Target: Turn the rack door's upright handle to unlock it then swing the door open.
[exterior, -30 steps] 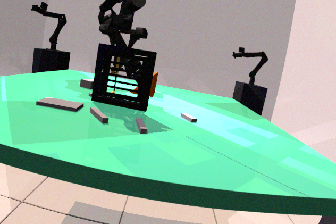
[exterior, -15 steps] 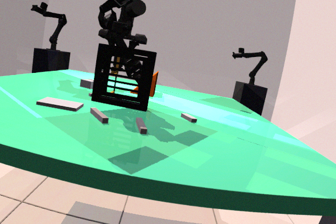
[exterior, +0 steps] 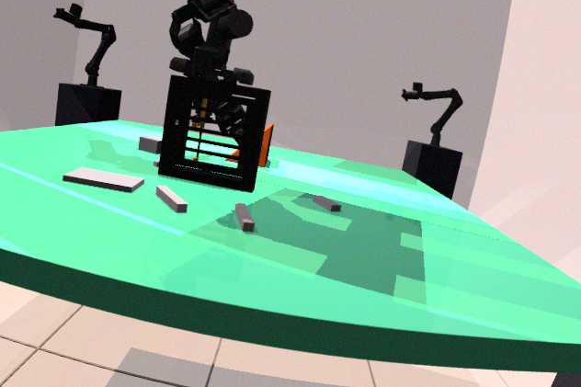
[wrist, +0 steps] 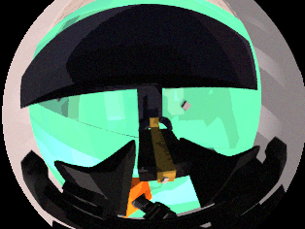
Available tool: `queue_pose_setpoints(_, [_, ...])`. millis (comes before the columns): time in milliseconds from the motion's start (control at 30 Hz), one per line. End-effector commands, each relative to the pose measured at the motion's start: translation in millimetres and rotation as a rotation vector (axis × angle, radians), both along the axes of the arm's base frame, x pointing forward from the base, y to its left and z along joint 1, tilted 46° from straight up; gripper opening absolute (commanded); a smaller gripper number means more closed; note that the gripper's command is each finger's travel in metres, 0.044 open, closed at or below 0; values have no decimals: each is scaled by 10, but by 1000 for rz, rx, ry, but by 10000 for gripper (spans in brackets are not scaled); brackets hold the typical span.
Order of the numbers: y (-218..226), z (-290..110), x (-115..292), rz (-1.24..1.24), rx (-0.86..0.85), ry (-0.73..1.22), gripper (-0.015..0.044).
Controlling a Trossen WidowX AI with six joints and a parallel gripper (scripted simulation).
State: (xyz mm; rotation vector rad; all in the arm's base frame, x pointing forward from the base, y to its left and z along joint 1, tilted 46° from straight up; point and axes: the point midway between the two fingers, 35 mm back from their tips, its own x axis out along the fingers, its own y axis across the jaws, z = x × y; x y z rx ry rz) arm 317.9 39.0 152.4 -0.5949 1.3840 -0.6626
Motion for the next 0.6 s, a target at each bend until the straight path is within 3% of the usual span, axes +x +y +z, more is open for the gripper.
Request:
queue_pose_setpoints(0, [-11,-13,0,-5,-8,2,131])
queue_pose_setpoints(33, [-11,-13,0,-5,-8,2,104])
queue_pose_setpoints(567, [-11,-13,0,-5,-8,2,17])
